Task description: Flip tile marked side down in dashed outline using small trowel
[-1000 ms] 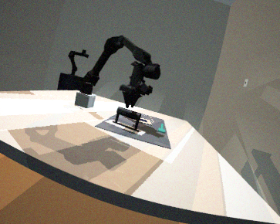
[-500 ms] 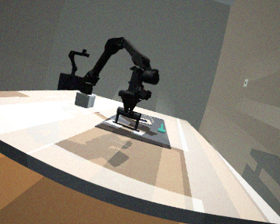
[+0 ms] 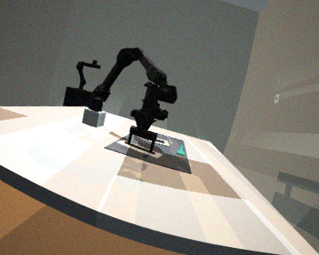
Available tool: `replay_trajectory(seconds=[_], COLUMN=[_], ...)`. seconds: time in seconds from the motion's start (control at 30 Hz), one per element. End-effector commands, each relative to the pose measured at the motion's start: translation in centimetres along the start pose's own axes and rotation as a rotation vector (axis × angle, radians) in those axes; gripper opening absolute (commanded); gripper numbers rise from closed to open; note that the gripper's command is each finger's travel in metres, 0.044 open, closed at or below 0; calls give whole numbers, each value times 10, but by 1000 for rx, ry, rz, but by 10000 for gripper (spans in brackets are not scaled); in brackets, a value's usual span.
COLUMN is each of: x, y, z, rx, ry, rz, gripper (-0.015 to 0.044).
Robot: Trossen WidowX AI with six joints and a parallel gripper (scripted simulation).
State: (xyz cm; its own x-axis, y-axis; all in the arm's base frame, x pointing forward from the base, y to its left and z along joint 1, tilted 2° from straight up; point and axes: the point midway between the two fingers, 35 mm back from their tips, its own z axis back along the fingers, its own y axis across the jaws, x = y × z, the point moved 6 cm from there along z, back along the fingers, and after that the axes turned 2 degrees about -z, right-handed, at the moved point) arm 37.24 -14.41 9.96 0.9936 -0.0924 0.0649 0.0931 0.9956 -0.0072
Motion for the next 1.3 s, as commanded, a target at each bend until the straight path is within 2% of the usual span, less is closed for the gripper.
replay_trajectory(seconds=[0.0,0.33,0.6,1.27], x=[-1,-1,-1,-1], y=[-1,-1,-1,-1], z=[-2,-2,-2,-2], rx=[-2,-2,-2,-3], ry=[4,4,4,3], rz=[3,3,-17,-597], gripper=[197,130,130,130])
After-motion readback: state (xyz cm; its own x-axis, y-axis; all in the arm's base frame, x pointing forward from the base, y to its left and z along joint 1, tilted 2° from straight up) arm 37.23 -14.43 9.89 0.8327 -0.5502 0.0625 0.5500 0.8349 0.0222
